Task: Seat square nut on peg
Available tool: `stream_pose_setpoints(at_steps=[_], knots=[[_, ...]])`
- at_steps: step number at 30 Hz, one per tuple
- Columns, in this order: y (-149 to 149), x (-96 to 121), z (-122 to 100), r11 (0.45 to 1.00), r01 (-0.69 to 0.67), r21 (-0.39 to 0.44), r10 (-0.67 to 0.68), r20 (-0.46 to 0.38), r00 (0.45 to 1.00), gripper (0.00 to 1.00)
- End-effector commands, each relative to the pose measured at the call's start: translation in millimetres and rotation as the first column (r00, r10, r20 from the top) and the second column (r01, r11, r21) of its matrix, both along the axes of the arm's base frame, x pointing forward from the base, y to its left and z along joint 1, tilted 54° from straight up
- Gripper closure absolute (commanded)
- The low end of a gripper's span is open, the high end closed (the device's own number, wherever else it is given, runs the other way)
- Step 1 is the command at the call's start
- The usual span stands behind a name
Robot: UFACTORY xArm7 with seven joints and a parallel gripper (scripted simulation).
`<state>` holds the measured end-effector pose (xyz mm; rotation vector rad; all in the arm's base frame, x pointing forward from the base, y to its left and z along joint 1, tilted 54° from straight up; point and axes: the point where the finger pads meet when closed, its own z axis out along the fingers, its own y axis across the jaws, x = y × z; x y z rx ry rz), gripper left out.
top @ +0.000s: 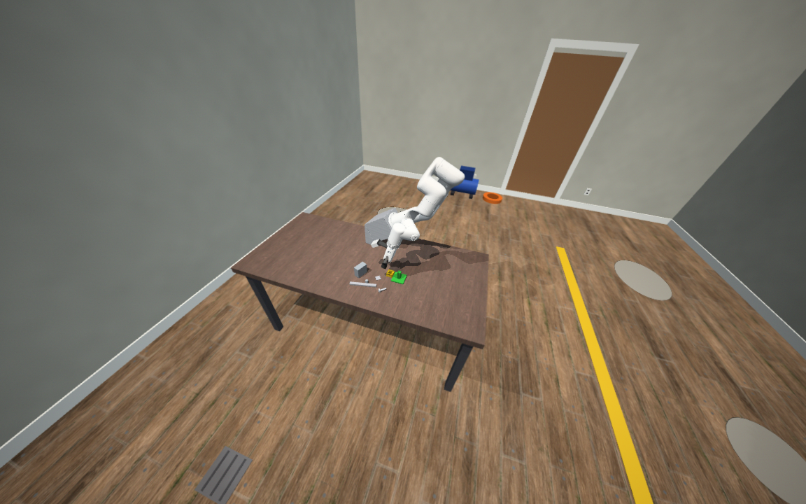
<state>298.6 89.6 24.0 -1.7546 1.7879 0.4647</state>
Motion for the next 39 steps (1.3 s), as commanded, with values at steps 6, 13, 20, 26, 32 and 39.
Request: stream_pose_setpoints(at_steps=[6,13,20,26,32,39], knots=[[-7.8,-2.0,2.3,1.0,0.002,-0.005,-0.002,-0.001,1.0,0.0],[-11.0,-3.4,2.7,1.0,0.002,-0.007,-0.002,-0.002,1.0,0.0],[-12.3,-3.9,2.9,1.0,0.001,-0.008,-0.001,-0.003,1.0,0.0],[-12.9,-4.2,3.0,1.0,0.001,-0.008,-0.001,-0.003,1.0,0.0],[-13.0,-4.2,3.0,1.0,0.001,-0.008,-0.001,-0.003,1.0,0.0],[-13.4,-5.5,6.9,1.0,-0.002,0.025,0.002,-0.009,1.0,0.0]])
